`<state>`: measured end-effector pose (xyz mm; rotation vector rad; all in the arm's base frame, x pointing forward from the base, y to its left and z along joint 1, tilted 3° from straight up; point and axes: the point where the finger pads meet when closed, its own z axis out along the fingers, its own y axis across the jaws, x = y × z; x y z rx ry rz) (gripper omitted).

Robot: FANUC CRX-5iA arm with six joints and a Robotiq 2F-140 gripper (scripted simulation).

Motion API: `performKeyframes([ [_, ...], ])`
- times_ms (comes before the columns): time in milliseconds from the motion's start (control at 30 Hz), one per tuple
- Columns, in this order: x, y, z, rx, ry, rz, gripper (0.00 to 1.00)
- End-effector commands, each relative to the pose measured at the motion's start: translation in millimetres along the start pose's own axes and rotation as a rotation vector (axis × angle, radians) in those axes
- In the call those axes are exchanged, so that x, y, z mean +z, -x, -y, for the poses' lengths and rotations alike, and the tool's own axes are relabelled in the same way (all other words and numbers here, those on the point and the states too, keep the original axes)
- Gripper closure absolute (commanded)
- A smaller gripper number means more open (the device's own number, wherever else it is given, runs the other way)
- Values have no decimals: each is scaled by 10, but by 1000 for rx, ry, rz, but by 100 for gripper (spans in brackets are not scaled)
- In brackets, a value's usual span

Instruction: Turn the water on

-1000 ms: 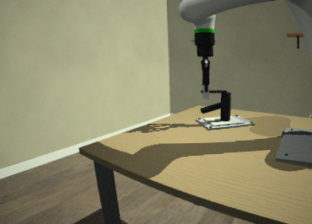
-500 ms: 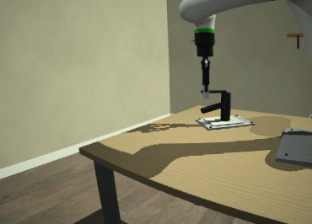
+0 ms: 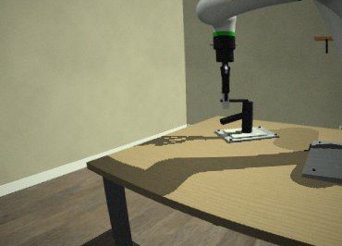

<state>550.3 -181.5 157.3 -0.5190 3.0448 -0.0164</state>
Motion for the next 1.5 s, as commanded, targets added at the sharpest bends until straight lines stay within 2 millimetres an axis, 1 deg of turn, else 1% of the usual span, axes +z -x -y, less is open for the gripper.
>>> performKeyframes([
  [0,-1,1,0,0,0,0,100],
  [633,-15,-1,0,0,0,0,100],
  [800,-82,-15,0,0,0,0,100],
  [1133,-300,-97,0,0,0,0,100],
  [1467,-361,-131,0,0,0,0,100],
])
